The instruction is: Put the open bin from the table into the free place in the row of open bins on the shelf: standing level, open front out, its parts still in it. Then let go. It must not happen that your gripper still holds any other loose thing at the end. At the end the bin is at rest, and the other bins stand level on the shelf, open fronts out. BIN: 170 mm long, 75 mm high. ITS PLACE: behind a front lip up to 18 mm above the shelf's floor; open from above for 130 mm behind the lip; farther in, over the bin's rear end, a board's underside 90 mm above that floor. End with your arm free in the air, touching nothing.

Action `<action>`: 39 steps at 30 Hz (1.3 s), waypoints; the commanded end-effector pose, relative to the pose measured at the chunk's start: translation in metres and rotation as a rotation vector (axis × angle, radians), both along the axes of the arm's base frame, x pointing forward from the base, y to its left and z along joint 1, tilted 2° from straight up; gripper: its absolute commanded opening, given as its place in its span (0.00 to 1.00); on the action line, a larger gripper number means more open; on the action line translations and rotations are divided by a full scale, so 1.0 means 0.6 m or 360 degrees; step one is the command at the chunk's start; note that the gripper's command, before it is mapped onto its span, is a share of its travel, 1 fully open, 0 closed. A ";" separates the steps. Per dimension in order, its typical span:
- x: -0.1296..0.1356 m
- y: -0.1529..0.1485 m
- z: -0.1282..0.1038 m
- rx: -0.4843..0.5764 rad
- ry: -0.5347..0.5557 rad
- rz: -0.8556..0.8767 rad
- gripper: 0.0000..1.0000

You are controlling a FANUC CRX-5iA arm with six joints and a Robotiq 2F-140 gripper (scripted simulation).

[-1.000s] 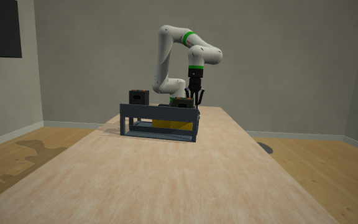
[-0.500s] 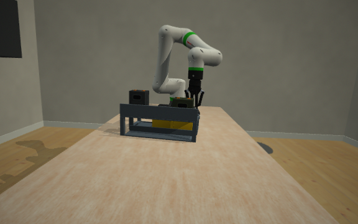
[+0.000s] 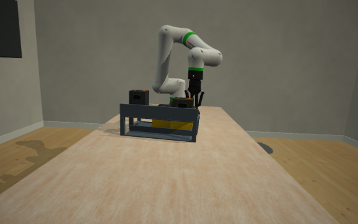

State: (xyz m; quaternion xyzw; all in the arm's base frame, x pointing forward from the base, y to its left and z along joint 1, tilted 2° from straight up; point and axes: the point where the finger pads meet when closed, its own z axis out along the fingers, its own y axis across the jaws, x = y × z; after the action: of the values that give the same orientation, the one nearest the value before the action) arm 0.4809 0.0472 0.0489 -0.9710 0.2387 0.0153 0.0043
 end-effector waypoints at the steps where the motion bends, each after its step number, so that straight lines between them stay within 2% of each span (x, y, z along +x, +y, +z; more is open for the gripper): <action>1: 0.000 0.000 0.000 0.0000 -0.0001 0.0000 0.15; 27: 0.000 0.000 0.000 0.0000 -0.0001 0.0000 0.15; 28: 0.000 0.000 0.000 0.0000 -0.0001 0.0000 0.00; 39: 0.000 0.000 0.000 0.0000 -0.0001 0.0000 0.00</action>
State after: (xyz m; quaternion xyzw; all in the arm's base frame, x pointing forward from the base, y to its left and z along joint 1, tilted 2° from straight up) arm 0.4809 0.0473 0.0489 -0.9710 0.2387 0.0153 0.0044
